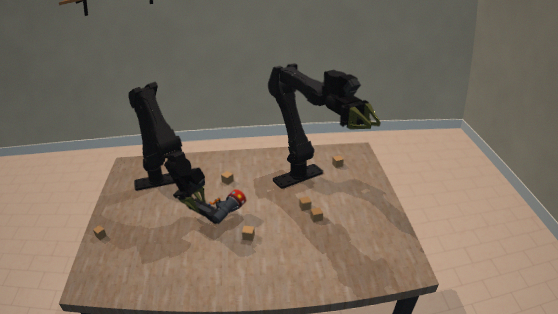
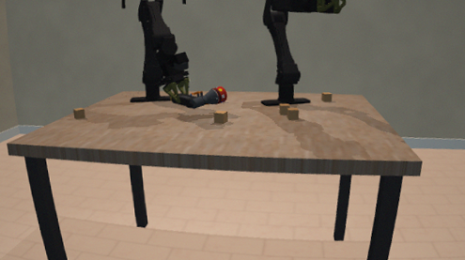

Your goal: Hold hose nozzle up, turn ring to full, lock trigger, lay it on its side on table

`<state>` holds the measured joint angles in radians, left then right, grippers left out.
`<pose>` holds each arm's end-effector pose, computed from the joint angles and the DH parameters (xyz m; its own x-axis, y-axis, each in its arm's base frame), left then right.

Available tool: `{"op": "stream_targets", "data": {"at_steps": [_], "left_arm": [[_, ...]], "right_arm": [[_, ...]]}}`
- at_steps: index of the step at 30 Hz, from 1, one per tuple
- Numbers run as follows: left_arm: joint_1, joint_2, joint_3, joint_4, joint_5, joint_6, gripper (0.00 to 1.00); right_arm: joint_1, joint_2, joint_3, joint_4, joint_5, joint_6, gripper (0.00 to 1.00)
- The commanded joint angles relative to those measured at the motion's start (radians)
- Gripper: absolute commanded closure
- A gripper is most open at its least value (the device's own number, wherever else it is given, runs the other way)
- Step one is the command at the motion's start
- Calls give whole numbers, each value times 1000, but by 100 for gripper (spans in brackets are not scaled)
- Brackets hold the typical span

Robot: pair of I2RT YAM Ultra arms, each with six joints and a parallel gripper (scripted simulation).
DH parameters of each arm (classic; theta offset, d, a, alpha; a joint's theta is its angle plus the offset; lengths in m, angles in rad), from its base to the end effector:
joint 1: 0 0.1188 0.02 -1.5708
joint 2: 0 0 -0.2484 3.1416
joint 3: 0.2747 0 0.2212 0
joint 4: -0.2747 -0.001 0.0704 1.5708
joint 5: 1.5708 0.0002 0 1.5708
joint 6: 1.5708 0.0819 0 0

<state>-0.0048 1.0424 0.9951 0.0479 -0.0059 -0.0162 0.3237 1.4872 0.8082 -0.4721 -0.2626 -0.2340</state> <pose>0.2626 0.0002 0.3831 0.0006 -0.0162 -0.9999 -0.0011 0.9999 -0.0162 0.2426 0.1049 0.1427 -0.7477 -0.4870 -0.4513 -0.5971 0.7905 0.1361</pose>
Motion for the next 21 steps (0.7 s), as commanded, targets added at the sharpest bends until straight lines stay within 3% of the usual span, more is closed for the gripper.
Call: {"op": "stream_targets", "data": {"at_steps": [1, 21], "left_arm": [[-5, 13, -8, -5, -8, 4, 63], [-5, 13, -8, -5, -8, 4, 63]], "right_arm": [[3, -18, 13, 66, -31, 7, 64], [10, 60, -71, 191, -27, 12, 64]]}}
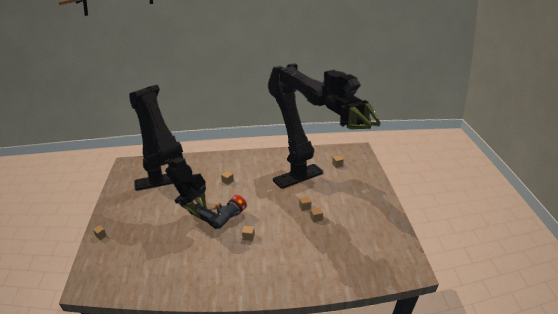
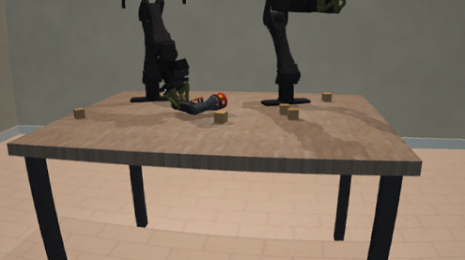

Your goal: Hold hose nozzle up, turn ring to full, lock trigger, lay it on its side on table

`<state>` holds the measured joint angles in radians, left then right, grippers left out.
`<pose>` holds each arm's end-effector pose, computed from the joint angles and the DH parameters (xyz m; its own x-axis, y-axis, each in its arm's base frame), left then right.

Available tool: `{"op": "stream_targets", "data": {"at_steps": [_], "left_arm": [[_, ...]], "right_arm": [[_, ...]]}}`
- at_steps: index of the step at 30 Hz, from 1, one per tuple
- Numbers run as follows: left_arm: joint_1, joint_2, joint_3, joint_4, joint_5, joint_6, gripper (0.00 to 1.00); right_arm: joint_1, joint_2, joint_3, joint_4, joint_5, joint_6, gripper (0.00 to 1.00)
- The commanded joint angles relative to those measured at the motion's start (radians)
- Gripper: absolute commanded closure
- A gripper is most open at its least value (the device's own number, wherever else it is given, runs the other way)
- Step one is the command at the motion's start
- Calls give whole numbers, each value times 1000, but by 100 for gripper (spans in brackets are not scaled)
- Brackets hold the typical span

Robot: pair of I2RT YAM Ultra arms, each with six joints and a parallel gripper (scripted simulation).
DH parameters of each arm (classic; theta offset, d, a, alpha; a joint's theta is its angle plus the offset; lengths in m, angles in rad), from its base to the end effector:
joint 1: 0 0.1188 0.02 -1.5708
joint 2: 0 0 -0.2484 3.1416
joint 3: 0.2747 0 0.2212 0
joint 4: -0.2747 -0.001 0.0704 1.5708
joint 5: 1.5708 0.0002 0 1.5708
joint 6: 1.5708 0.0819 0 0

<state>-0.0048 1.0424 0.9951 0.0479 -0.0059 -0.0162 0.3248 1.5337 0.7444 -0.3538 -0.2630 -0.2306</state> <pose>0.2626 0.0002 0.3831 0.0006 -0.0162 -0.9999 -0.0011 0.9999 -0.0162 0.2442 0.1057 0.1221 -0.7457 -0.4840 -0.4579 -0.5966 0.7910 0.1355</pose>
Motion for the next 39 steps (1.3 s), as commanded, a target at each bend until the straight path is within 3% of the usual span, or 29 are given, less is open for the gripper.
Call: {"op": "stream_targets", "data": {"at_steps": [1, 22, 23, 39], "left_arm": [[-5, 13, -8, -5, -8, 4, 63], [-5, 13, -8, -5, -8, 4, 63], [-5, 13, -8, -5, -8, 4, 63], [-5, 13, -8, -5, -8, 4, 63]], "right_arm": [[11, 12, -5, 77, -27, 9, 64], [4, 27, -48, 120, -26, 10, 64], [-4, -5, -9, 118, -26, 9, 50], [-11, -12, 8, 64, -28, -3, 50]]}}
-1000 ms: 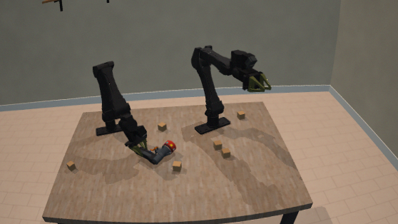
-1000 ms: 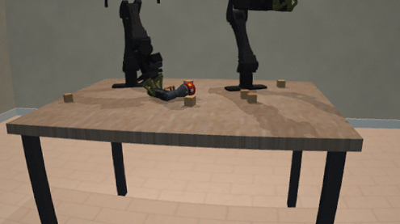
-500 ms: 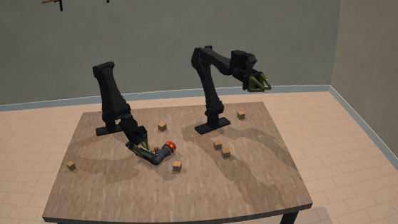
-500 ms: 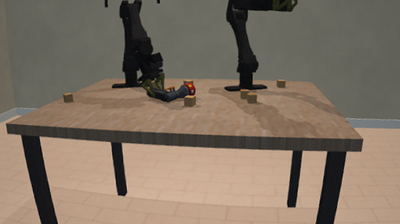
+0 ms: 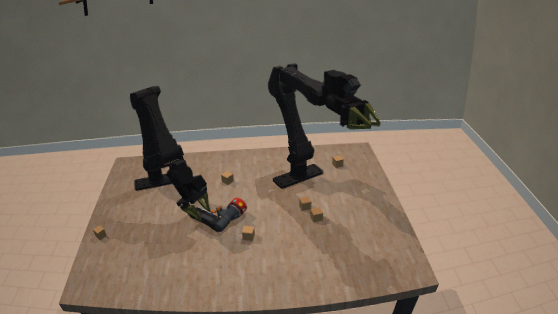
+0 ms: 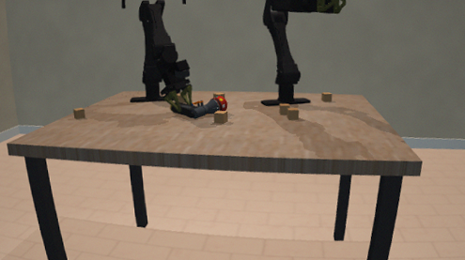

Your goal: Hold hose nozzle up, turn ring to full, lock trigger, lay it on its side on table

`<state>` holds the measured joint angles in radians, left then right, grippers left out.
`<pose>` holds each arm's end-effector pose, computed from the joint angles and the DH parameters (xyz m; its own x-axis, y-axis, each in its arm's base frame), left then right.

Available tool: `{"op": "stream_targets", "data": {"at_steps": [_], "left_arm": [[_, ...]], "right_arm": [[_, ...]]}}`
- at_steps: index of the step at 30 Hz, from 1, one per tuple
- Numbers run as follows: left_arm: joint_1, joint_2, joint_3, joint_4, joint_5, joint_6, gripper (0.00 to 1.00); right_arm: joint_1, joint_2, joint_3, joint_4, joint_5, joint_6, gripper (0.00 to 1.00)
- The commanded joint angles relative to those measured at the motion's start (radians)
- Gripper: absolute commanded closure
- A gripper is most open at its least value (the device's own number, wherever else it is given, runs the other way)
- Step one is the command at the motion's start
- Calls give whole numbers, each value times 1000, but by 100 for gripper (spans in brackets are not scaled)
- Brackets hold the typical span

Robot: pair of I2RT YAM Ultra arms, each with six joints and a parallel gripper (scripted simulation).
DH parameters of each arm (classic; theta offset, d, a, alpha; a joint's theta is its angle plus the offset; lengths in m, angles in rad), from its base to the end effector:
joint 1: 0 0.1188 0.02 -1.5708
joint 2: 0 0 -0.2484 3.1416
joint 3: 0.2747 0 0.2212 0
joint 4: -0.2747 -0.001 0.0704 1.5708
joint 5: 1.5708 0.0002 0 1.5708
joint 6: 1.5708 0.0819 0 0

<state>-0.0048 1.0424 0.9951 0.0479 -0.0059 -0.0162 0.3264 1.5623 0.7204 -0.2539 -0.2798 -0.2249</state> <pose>0.2626 0.0002 0.3831 0.0006 -0.0162 -0.9999 -0.0011 0.9999 -0.0162 0.2505 0.1097 0.1156 -0.7257 -0.4719 -0.5006 -0.6049 0.7844 0.1374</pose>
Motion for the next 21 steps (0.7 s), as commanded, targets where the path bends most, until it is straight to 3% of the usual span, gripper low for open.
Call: {"op": "stream_targets", "data": {"at_steps": [1, 10, 21], "left_arm": [[-5, 13, -8, -5, -8, 4, 63], [-5, 13, -8, -5, -8, 4, 63], [-5, 13, -8, -5, -8, 4, 63]], "right_arm": [[-13, -39, 38, -44, -12, -10, 50], [-8, -45, 6, -54, -13, -13, 50], [-74, -225, 74, -321, -44, -76, 50]]}}
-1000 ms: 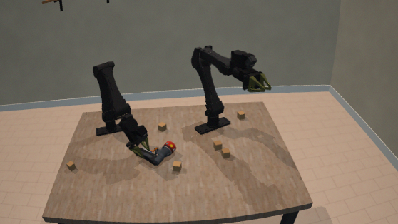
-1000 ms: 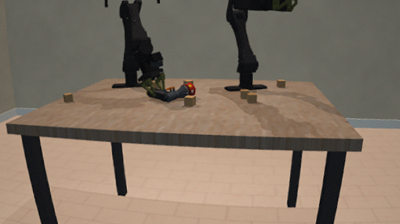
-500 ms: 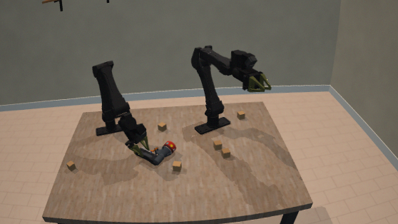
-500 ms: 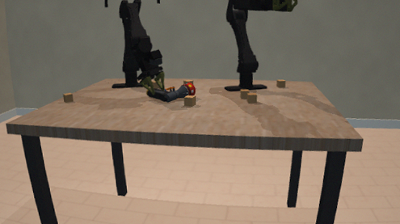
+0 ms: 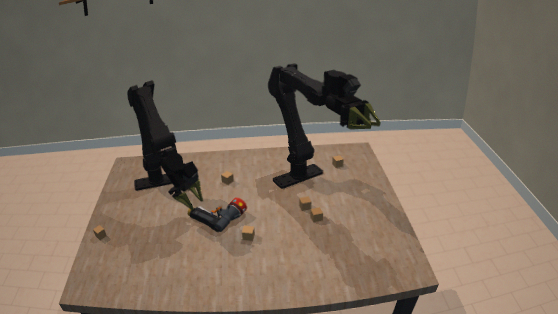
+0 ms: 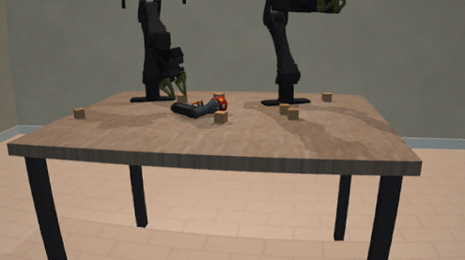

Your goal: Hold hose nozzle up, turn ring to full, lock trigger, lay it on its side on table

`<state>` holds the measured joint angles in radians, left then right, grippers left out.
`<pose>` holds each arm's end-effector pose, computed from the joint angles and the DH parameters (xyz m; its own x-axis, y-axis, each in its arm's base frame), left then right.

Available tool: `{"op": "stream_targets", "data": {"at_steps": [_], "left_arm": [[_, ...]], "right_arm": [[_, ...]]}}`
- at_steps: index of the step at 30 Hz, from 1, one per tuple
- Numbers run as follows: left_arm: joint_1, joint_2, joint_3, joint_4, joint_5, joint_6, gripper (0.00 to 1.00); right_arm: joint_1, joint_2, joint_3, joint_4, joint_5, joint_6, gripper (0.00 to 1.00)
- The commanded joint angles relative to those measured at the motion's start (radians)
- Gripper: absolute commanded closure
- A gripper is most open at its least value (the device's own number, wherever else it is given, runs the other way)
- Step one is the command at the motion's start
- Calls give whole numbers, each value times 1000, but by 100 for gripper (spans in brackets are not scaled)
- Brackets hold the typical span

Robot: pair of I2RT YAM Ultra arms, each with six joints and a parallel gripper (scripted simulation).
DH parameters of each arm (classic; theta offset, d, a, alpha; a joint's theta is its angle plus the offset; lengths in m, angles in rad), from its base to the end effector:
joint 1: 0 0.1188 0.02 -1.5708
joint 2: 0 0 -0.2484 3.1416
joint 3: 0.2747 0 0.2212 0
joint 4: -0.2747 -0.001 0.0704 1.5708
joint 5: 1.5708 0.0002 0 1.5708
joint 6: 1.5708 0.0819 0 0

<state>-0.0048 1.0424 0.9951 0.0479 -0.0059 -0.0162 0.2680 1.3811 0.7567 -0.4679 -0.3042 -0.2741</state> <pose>0.2626 0.0002 0.3831 0.0006 -0.0162 -0.9999 -0.0011 0.9999 -0.0162 0.2335 0.0906 0.1550 -0.7197 -0.4654 -0.5152 -0.6029 0.7869 0.1313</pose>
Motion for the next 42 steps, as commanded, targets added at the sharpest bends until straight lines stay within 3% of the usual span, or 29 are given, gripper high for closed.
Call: {"op": "stream_targets", "data": {"at_steps": [1, 9, 12, 13, 42], "left_arm": [[-5, 13, -8, -5, -8, 4, 63], [-5, 13, -8, -5, -8, 4, 63], [-5, 13, -8, -5, -8, 4, 63], [-6, 13, -7, -5, -9, 4, 63], [-13, 14, 30, -18, -12, -4, 63]], "right_arm": [[-21, -55, 44, -128, -22, -32, 50], [-8, -59, -8, -84, -17, -26, 50], [-10, -33, 20, -80, -17, -25, 50], [-28, -78, 52, -34, -2, -9, 50], [-142, -205, 174, 235, 148, 143, 50]]}}
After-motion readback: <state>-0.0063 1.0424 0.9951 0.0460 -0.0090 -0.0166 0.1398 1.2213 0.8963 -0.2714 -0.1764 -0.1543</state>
